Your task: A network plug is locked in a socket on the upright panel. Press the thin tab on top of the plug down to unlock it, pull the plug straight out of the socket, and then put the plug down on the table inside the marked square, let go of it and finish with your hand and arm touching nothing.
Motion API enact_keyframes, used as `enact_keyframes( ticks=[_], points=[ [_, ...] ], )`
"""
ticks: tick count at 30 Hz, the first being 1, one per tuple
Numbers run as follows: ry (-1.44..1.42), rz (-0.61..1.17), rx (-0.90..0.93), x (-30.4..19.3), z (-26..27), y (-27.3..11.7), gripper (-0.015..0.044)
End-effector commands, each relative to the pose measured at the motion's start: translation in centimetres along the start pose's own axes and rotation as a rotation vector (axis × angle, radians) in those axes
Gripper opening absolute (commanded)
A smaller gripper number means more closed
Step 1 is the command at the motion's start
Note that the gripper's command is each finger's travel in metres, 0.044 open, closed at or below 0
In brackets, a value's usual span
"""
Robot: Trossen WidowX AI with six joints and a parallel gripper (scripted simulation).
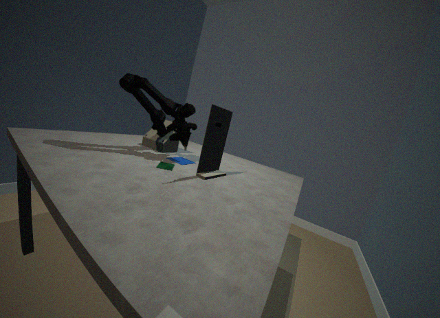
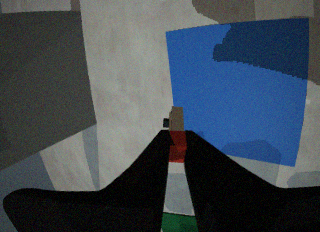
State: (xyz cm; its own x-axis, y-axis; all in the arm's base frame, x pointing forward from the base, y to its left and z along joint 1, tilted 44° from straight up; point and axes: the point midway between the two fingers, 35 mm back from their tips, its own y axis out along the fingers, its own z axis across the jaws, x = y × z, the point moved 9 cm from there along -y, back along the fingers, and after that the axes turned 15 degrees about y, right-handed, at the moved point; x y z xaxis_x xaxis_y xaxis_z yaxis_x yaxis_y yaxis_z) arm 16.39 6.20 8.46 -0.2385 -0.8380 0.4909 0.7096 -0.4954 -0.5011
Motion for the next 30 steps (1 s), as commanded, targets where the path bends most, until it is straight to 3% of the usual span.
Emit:
enact_keyframes(
  ticks=[1, 30],
  points=[
    [0.002, -0.024, -0.003, 0.1, -0.3, 0.0, 0.0],
    [0.005, -0.02, -0.015, -0.1, -1.4, 2.1, 0.0]
  ],
)
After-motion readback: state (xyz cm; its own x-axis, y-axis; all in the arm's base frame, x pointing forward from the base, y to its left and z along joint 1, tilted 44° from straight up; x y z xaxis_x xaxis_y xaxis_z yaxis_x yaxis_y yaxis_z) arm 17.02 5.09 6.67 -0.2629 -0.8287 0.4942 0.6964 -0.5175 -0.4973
